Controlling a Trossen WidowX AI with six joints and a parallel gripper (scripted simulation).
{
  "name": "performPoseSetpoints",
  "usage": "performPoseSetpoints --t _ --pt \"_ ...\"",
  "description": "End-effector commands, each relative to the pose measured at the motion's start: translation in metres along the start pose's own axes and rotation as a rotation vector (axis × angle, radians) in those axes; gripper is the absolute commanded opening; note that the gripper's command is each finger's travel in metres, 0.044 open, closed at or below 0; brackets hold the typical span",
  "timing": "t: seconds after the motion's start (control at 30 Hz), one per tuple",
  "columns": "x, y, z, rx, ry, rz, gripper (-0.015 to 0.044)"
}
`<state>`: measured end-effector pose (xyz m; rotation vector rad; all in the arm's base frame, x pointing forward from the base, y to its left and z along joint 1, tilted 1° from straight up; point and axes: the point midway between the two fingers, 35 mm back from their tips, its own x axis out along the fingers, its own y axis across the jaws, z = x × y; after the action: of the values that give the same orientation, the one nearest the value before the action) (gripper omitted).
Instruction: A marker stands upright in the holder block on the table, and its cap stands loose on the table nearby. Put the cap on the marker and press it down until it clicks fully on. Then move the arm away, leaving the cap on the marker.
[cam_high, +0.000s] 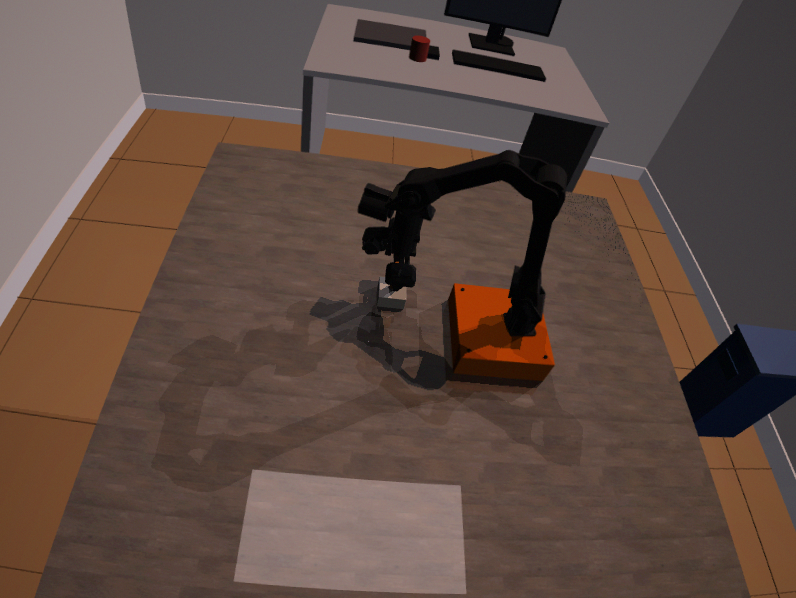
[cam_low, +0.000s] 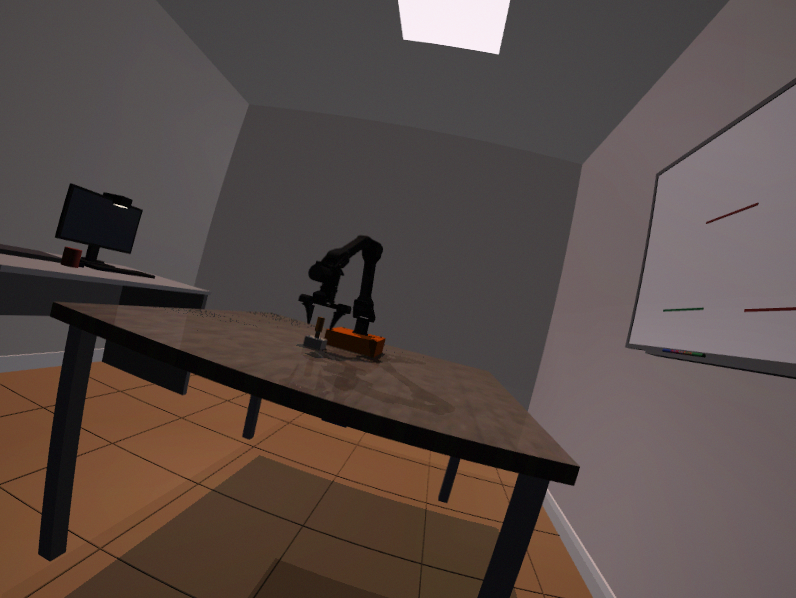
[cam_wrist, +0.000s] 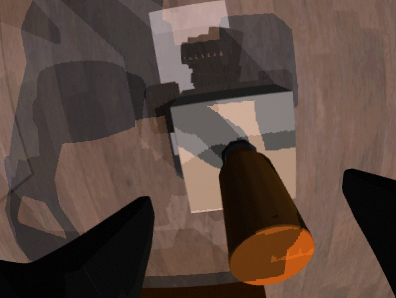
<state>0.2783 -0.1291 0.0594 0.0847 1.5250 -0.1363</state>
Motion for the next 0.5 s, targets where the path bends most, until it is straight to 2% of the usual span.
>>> performPoseSetpoints --t 0.0,0.13,0.27,0.47 --pt "-0.009 0.000 0.001 0.000 -0.001 -0.001 0.0440" --pt "-0.065 -0.001 0.001 0.000 -0.001 0.000 0.0440" --pt "-0.075 0.000 0.000 0.000 -0.001 0.000 0.0440" --pt "-0.066 -0.001 -0.002 -0.016 -0.002 0.002 0.0282"
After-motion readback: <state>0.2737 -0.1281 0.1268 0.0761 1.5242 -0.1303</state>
